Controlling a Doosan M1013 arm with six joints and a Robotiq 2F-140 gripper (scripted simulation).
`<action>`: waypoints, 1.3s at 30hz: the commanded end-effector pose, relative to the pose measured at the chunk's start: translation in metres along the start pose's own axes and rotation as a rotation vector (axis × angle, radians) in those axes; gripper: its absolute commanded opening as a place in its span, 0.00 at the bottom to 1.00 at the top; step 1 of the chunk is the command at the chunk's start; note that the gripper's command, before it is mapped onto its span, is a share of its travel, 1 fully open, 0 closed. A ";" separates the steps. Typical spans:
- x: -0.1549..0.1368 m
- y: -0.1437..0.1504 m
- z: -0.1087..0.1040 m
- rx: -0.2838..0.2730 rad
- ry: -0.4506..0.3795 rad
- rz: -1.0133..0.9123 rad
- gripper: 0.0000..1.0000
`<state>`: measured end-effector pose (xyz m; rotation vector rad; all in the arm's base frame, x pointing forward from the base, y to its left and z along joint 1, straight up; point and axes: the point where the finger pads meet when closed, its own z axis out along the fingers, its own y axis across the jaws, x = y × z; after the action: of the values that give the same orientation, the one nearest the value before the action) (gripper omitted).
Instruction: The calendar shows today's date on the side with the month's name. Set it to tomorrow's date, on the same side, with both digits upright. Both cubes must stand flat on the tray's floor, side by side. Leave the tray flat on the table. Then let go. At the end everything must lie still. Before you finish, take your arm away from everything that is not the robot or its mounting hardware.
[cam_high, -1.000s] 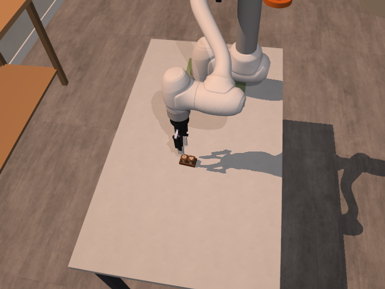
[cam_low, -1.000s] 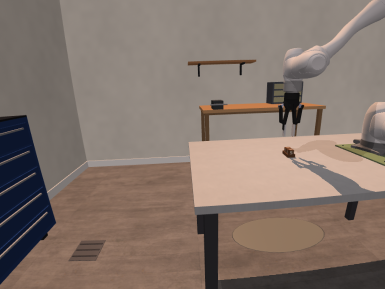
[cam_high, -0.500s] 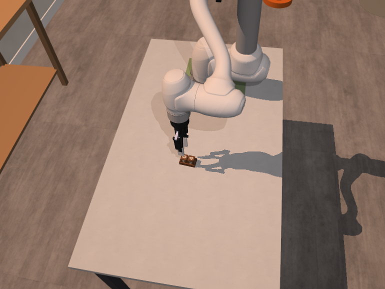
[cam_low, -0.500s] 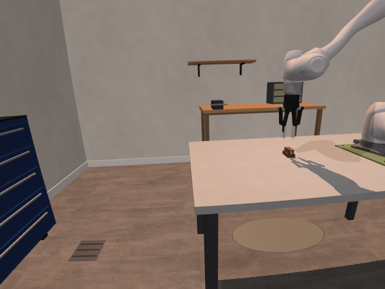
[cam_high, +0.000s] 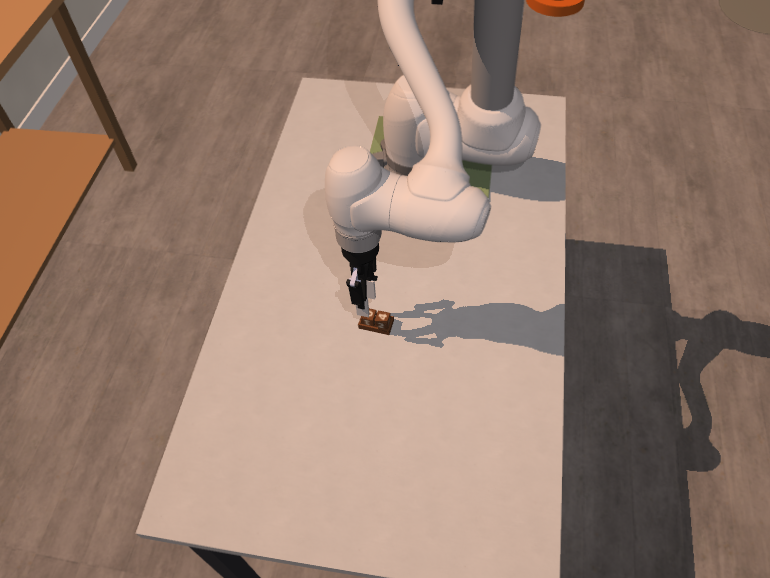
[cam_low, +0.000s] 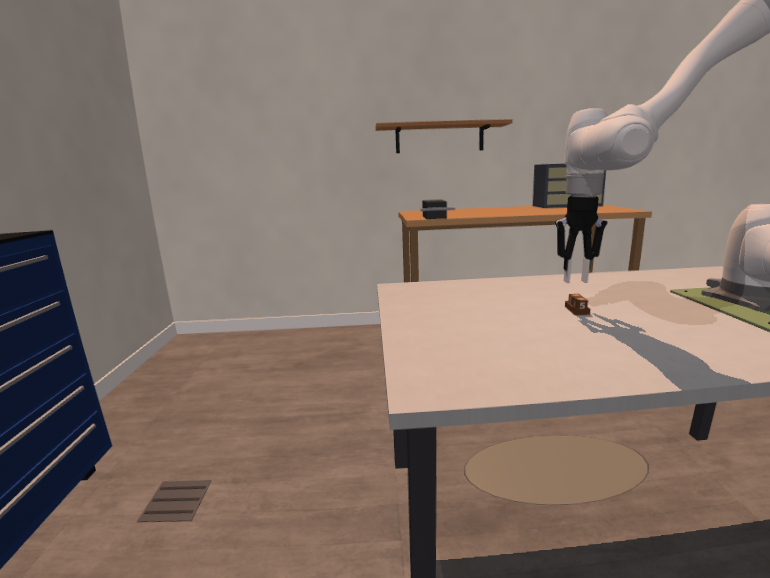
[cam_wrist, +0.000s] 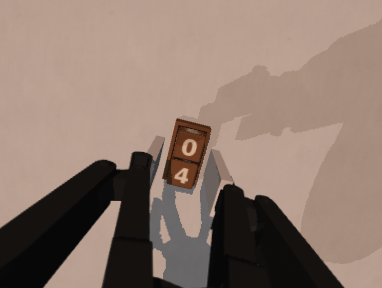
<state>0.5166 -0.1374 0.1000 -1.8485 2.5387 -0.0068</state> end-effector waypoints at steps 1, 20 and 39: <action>-0.001 0.004 0.012 -0.007 0.002 -0.002 0.28; -0.001 0.004 0.027 -0.007 0.002 -0.002 0.28; -0.001 0.005 0.029 -0.007 0.002 -0.002 0.28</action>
<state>0.5169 -0.1373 0.0764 -1.8485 2.5389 -0.0069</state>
